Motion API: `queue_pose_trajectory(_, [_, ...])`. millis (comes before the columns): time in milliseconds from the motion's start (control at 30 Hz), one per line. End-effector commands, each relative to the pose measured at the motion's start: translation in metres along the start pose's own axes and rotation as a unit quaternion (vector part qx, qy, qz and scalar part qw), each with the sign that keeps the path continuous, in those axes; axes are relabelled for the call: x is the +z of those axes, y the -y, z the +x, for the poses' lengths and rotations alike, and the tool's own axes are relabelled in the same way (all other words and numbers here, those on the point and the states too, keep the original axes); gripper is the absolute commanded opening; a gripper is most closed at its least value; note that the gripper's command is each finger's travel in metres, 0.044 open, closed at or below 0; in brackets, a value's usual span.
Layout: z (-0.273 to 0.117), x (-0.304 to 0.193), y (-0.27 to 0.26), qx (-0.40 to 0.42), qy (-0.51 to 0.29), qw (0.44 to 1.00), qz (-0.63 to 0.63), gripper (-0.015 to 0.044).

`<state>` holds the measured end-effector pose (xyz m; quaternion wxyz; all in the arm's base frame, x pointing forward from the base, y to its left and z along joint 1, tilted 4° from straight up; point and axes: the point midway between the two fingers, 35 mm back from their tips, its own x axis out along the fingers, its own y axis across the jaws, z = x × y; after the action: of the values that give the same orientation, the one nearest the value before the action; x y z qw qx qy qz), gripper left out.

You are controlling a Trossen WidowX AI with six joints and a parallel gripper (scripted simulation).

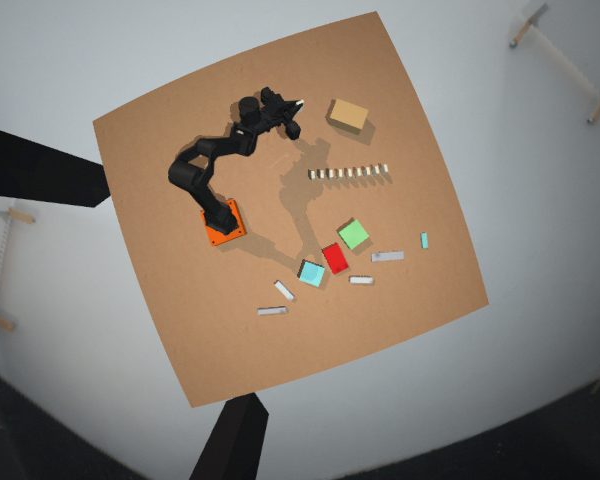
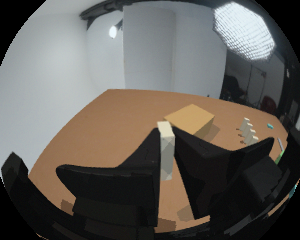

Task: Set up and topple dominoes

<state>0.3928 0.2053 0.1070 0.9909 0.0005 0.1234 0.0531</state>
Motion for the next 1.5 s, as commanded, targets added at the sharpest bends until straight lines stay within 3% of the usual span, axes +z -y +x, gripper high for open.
queue_pose_trajectory(0, [-0.011, 0.003, 0.006, -0.004, 0.023, 1.000, 0.007, 0.0030])
queue_pose_trajectory(333, [-0.037, 0.006, 0.018, -0.012, 0.068, 0.997, 0.025, 0.0030])
queue_pose_trajectory(933, [-0.036, 0.004, 0.018, -0.012, 0.067, 0.997, 0.026, 0.0030])
queue_pose_trajectory(1467, [-0.017, -0.038, 0.012, -0.016, 0.061, 0.997, 0.033, 0.0030])
